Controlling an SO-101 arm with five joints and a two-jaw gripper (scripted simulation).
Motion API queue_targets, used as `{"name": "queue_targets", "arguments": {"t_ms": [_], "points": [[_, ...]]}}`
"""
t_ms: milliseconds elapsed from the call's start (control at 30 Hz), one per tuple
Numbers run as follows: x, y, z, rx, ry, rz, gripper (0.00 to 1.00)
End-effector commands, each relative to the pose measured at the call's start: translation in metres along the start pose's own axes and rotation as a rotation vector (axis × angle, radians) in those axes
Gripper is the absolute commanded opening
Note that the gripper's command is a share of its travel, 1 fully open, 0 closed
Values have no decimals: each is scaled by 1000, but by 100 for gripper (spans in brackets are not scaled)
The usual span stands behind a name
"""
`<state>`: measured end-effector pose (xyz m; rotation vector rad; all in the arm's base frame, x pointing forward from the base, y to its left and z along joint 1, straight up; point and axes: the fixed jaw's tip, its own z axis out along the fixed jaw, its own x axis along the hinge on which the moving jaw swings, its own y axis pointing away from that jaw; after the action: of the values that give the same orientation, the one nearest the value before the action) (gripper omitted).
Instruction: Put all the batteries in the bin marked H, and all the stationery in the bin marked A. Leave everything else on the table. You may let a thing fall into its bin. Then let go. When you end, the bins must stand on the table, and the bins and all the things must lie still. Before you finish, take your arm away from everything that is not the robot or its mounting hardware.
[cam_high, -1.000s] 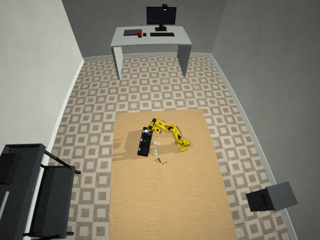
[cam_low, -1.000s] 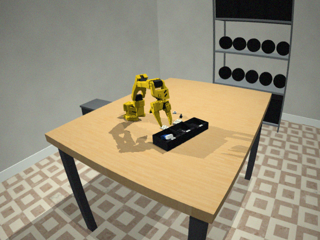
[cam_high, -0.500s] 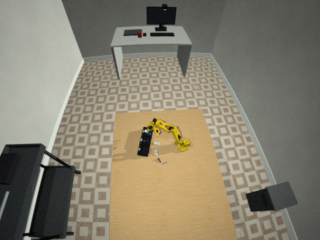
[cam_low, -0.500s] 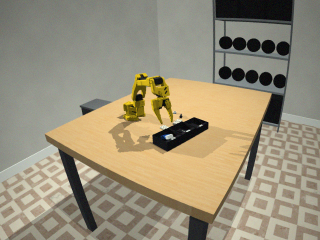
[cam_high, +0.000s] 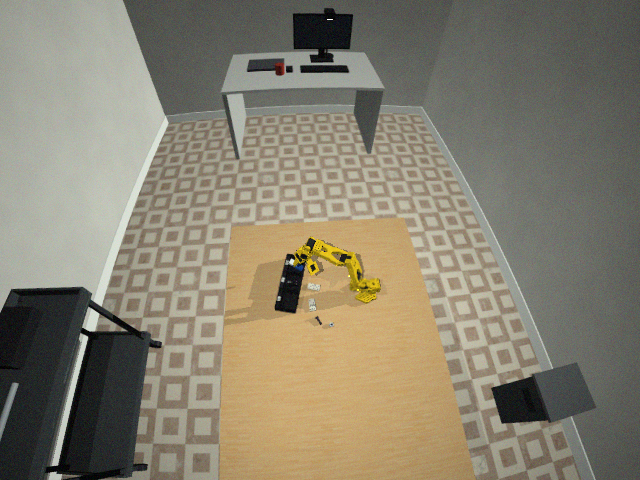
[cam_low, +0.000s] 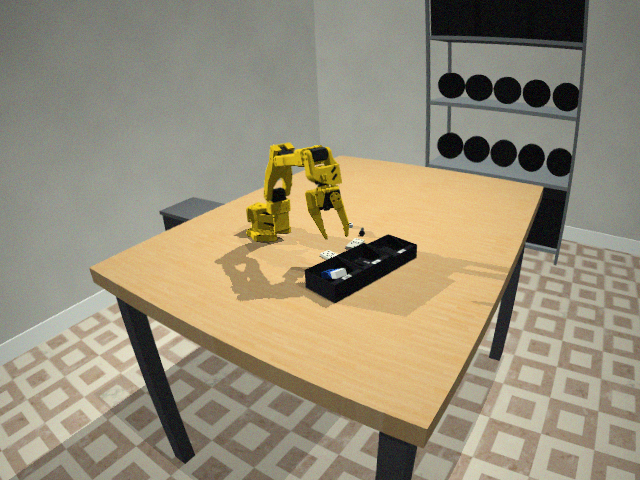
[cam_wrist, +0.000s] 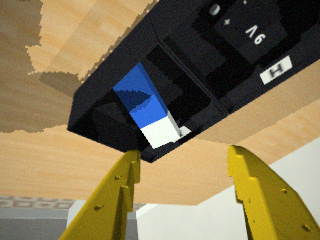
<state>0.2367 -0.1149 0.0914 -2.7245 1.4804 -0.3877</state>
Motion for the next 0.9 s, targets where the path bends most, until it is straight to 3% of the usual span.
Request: {"name": "queue_targets", "arguments": {"t_ms": [0,867], "points": [[0,-5,-17,47,58,50,22],[-53,-14,-42,75,-12,881,22]]}}
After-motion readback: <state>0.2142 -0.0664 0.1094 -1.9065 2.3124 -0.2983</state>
